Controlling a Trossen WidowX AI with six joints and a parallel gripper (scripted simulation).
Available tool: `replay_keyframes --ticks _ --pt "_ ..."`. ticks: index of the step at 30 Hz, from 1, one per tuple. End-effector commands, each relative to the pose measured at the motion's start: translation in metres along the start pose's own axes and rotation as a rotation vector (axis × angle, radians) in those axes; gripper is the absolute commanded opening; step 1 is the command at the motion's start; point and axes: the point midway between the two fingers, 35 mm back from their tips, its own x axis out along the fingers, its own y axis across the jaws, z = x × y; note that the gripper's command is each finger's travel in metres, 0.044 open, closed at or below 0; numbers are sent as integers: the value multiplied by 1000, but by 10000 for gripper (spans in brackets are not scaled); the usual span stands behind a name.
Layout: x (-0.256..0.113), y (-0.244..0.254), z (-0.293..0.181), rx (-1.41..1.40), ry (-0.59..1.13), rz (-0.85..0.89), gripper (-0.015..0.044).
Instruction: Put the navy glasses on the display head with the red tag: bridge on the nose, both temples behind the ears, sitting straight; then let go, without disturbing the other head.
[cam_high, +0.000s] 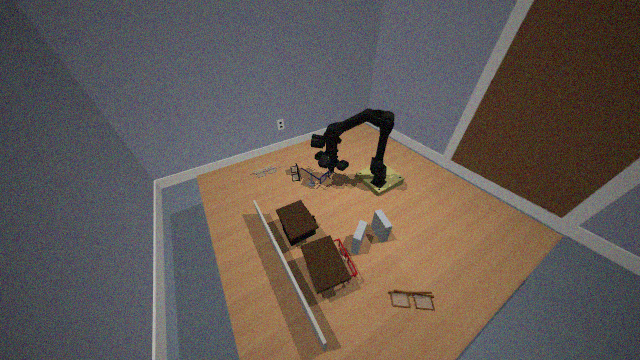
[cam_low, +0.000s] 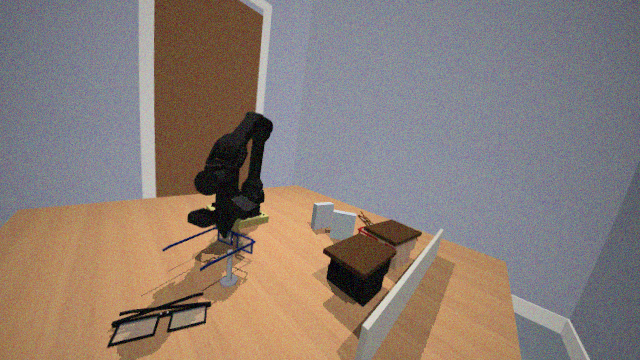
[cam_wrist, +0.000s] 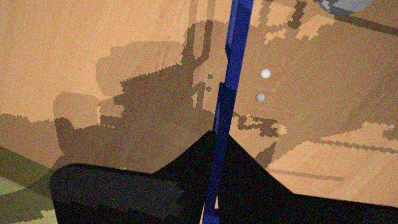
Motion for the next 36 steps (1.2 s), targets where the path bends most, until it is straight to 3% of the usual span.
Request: replay_keyframes --ticks 1,36 --pt "0 2 -4 -1 -1 1 0" --pt "0 2 -1 -1 -2 1 0"
